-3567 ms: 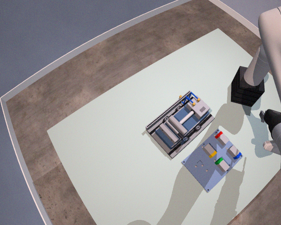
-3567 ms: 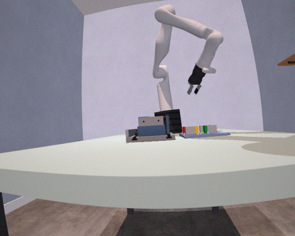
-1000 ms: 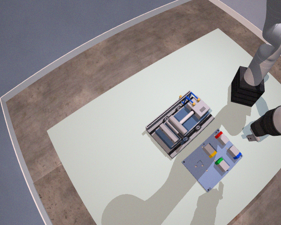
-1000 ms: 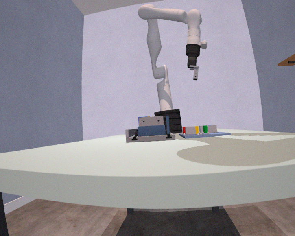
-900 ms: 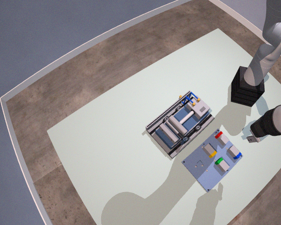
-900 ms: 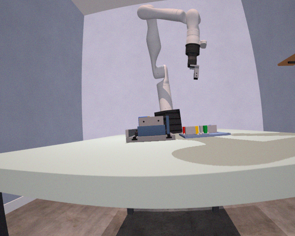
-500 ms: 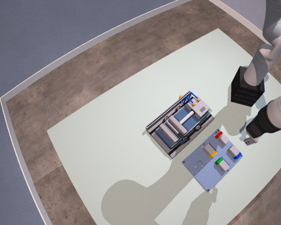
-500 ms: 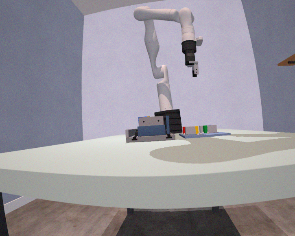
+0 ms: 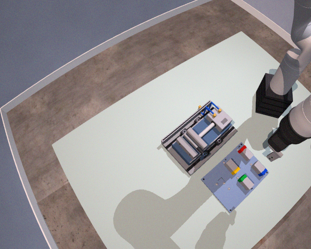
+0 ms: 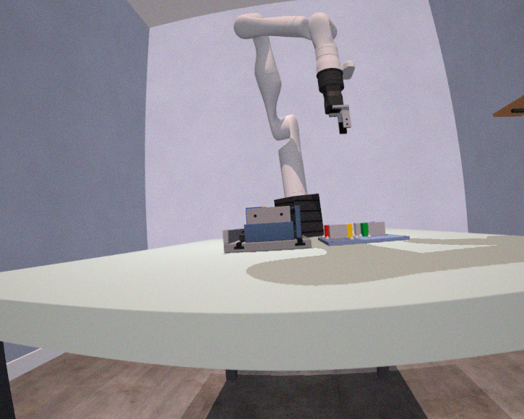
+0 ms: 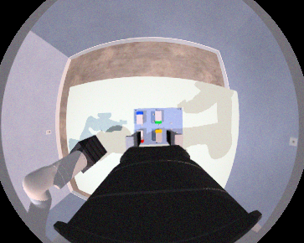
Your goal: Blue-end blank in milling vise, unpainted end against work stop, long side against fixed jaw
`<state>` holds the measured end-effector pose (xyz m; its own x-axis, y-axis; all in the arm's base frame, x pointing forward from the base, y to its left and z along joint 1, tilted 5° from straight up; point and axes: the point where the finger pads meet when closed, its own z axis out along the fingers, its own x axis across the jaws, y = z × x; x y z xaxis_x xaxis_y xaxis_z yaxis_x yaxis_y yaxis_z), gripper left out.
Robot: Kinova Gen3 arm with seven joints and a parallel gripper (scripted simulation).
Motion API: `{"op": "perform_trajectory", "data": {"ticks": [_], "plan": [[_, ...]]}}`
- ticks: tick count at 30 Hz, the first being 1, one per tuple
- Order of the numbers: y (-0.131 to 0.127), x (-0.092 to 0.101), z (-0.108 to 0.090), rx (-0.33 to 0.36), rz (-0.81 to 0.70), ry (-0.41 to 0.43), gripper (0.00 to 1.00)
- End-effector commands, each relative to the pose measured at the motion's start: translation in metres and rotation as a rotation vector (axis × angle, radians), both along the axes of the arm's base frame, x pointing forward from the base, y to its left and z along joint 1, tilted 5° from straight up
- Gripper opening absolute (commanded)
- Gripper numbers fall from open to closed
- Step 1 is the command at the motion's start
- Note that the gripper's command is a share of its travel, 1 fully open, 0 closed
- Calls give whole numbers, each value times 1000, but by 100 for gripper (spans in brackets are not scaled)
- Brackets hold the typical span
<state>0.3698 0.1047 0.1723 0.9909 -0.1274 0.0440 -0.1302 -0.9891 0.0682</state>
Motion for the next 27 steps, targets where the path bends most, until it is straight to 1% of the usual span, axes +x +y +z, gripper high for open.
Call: {"op": "perform_trajectory", "data": {"ticks": [1, 2, 16, 27], "plan": [[-7, 3, 2, -1, -16, -8, 100], [-2, 1, 1, 0, -3, -4, 100], [-5, -4, -1, -1, -16, -8, 100], [-3, -6, -3, 0, -16, -8, 100]]}}
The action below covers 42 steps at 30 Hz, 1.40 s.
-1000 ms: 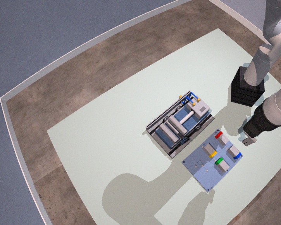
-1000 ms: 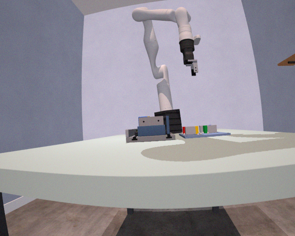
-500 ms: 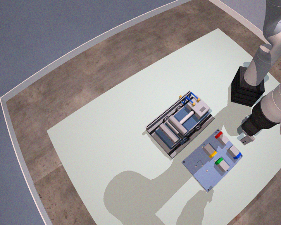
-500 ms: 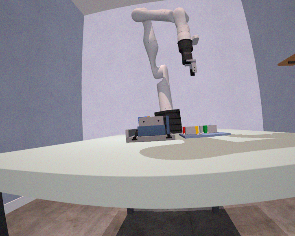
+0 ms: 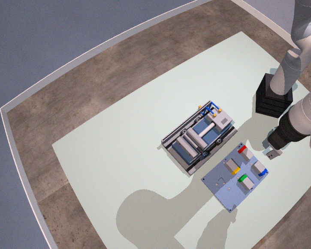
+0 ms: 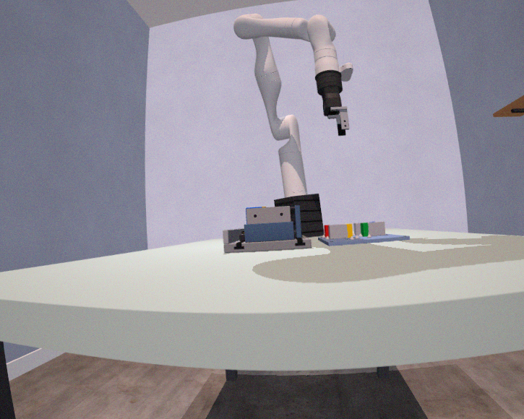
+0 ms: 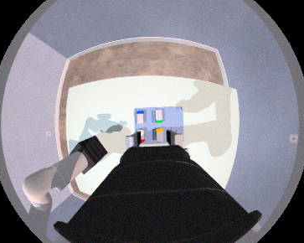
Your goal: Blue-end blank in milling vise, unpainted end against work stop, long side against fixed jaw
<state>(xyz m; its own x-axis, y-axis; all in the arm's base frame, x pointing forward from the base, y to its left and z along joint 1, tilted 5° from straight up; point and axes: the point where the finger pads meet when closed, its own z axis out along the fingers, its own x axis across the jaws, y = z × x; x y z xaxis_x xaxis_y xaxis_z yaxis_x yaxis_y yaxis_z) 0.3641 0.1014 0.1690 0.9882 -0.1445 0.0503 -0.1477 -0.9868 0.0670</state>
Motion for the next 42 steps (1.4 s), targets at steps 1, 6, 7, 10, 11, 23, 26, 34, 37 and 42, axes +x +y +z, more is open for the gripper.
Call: {"op": "perform_trajectory", "data": {"ticks": [1, 6, 7, 10, 11, 23, 26, 34, 37, 42], "plan": [[1, -1, 0, -1, 2, -1, 100], [2, -2, -1, -1, 1, -2, 100], [2, -2, -1, -1, 1, -2, 100], [2, -2, -1, -1, 0, -2, 100], [2, -2, -1, -1, 0, -2, 100], [4, -4, -2, -1, 1, -2, 100], [4, -4, -2, -1, 0, -2, 100], [5, -5, -2, -1, 1, -2, 100], [5, -5, -3, -1, 1, -2, 100], [5, -5, -3, -1, 1, -2, 100]]}}
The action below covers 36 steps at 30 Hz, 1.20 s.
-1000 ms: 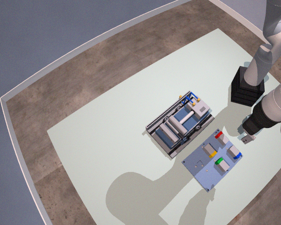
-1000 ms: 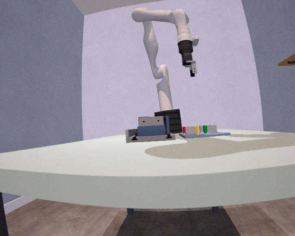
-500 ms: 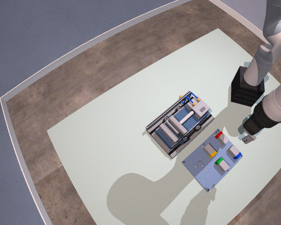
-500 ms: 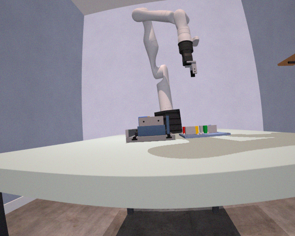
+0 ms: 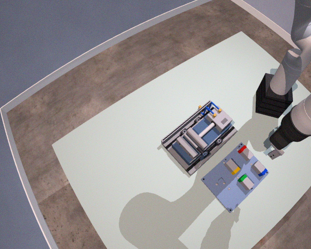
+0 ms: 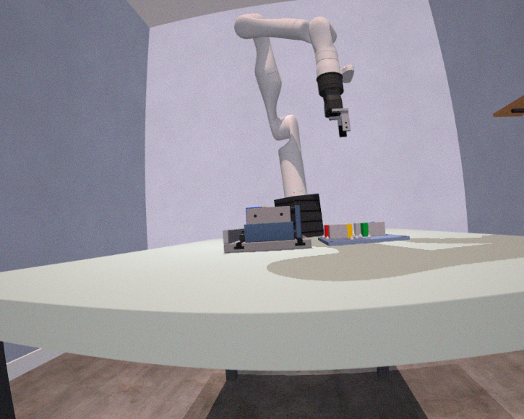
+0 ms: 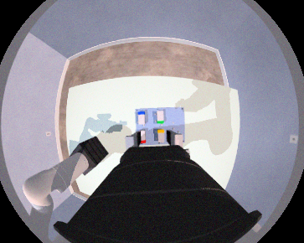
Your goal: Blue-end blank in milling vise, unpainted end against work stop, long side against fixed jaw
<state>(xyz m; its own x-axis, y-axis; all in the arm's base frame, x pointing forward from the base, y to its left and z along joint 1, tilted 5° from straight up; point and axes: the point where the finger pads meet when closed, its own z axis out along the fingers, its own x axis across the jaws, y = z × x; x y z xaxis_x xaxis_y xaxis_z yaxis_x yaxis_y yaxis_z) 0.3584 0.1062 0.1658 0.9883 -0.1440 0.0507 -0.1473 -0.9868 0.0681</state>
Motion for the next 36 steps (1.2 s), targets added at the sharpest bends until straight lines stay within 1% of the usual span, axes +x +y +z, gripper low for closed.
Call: {"op": "perform_trajectory", "data": {"ticks": [1, 34, 36], "plan": [[0, 0, 0, 0, 0, -1, 100], [2, -1, 0, 0, 0, -1, 100], [-7, -1, 0, 0, 0, -1, 100]]}}
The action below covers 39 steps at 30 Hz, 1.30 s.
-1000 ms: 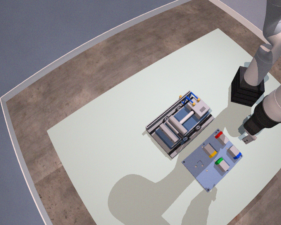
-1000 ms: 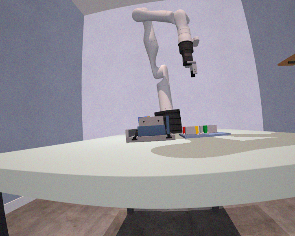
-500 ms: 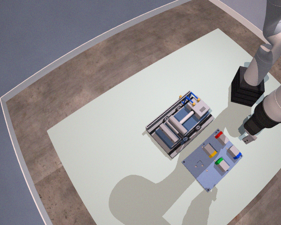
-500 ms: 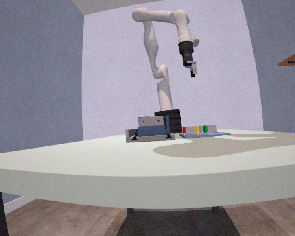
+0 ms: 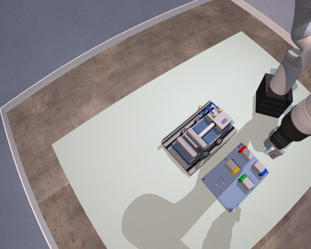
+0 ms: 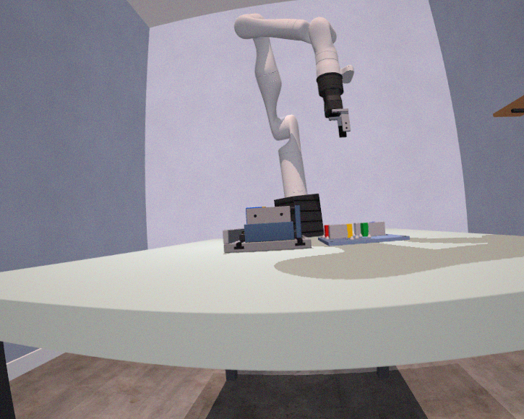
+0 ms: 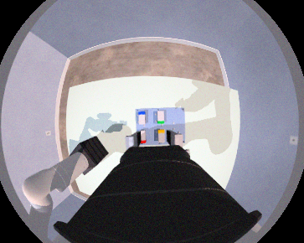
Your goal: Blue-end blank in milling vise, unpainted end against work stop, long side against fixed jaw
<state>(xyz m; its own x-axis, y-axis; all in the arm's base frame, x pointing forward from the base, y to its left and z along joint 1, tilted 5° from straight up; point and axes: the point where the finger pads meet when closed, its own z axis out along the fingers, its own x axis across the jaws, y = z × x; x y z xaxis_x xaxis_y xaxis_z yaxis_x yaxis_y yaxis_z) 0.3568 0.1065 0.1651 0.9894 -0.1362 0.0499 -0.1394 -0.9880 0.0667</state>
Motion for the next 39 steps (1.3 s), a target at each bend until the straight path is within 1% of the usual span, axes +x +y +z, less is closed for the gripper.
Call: {"op": "perform_trajectory", "data": {"ticks": [1, 13, 15, 16, 30, 32, 33, 39], "plan": [[-11, 1, 1, -1, -8, -2, 100], [-59, 1, 5, -1, -8, -2, 100], [-59, 1, 5, -1, -8, -2, 100], [-53, -1, 4, 0, 12, 2, 100], [-100, 1, 8, -2, -7, -2, 100], [-100, 1, 8, -2, -7, -2, 100], [-93, 0, 7, -1, 8, 1, 100], [-93, 1, 8, -1, 1, 0, 100]]}}
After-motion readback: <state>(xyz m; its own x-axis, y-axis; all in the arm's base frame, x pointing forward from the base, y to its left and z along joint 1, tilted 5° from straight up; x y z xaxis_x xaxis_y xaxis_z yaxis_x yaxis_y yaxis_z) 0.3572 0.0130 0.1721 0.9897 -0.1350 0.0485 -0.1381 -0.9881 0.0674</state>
